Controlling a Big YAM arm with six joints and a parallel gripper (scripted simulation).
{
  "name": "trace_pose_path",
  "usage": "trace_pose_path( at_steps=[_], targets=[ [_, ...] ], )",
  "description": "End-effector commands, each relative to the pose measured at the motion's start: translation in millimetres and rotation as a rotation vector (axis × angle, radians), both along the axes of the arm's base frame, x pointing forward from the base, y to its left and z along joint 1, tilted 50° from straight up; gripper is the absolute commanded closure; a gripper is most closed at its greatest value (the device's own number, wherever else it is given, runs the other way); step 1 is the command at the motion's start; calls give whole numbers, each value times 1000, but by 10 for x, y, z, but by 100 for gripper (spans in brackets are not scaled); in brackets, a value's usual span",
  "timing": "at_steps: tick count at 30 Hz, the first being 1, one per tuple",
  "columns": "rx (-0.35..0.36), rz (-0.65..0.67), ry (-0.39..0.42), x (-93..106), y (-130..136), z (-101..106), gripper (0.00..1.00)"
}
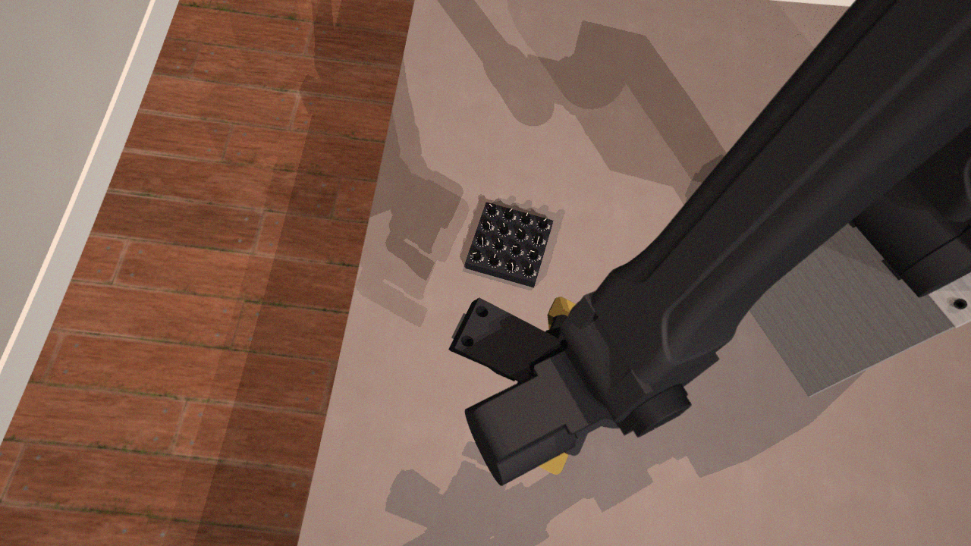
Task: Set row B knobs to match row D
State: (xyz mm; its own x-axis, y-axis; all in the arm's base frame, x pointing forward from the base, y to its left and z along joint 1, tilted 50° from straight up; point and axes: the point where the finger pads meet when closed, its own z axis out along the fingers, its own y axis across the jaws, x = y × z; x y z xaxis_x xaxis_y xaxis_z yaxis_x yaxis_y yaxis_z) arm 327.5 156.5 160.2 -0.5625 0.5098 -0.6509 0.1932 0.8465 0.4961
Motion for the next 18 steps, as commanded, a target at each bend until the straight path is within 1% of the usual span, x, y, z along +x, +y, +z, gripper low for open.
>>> trace_pose_path(
  at_steps=[1,17,18],
  targets=[
    [3,0,-5,4,2,22,0],
    [3,0,-5,4,2,22,0],
    [29,-4,-44,52,24,219,0]
  ],
)
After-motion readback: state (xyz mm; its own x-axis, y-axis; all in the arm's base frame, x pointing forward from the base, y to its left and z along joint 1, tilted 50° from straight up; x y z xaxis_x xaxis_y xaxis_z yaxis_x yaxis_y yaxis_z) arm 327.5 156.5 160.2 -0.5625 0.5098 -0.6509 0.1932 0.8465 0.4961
